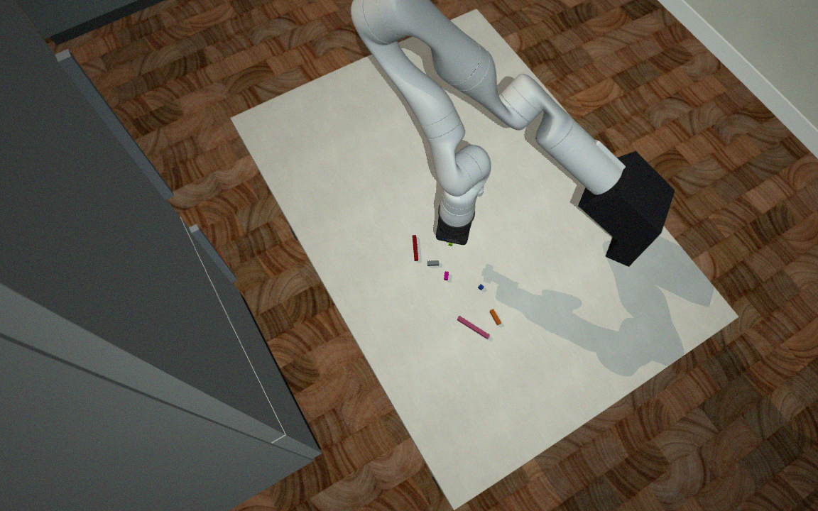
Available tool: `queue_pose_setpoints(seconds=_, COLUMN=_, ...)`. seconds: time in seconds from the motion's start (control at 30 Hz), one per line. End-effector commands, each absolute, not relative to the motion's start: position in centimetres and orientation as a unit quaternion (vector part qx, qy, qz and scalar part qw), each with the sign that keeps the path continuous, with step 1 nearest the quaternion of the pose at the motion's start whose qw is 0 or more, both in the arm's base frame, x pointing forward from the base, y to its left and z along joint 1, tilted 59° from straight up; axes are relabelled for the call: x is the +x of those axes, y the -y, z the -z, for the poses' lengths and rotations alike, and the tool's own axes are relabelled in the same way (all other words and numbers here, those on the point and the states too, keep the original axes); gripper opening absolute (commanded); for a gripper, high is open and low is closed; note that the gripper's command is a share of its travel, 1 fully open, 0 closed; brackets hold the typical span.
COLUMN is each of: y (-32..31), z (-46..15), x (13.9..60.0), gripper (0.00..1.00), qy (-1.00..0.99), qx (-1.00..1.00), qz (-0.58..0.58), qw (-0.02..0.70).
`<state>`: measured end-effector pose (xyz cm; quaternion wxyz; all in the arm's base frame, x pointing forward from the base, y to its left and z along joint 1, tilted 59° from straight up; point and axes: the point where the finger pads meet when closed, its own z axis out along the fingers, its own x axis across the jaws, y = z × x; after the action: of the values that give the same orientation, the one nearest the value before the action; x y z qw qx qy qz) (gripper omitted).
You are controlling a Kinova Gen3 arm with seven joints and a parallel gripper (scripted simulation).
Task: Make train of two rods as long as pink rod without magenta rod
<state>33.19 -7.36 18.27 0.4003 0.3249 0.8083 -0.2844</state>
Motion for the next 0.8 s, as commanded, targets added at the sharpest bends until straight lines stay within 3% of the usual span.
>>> queue_pose_setpoints(seconds=0.0, y=7.3, z=-18.3, x=33.2, gripper=0.24, qy=-0.809, qx=0.324, qz=0.283, qw=0.401)
queue_pose_setpoints(seconds=0.43, y=3.8, z=-16.3, x=35.5, gripper=0.24, qy=-0.824, qx=0.273, qz=0.307, qw=0.390)
queue_pose_setpoints(seconds=0.77, y=-5.8, z=-6.6, x=39.1, gripper=0.24, qy=-0.860, qx=0.118, qz=0.370, qw=0.331)
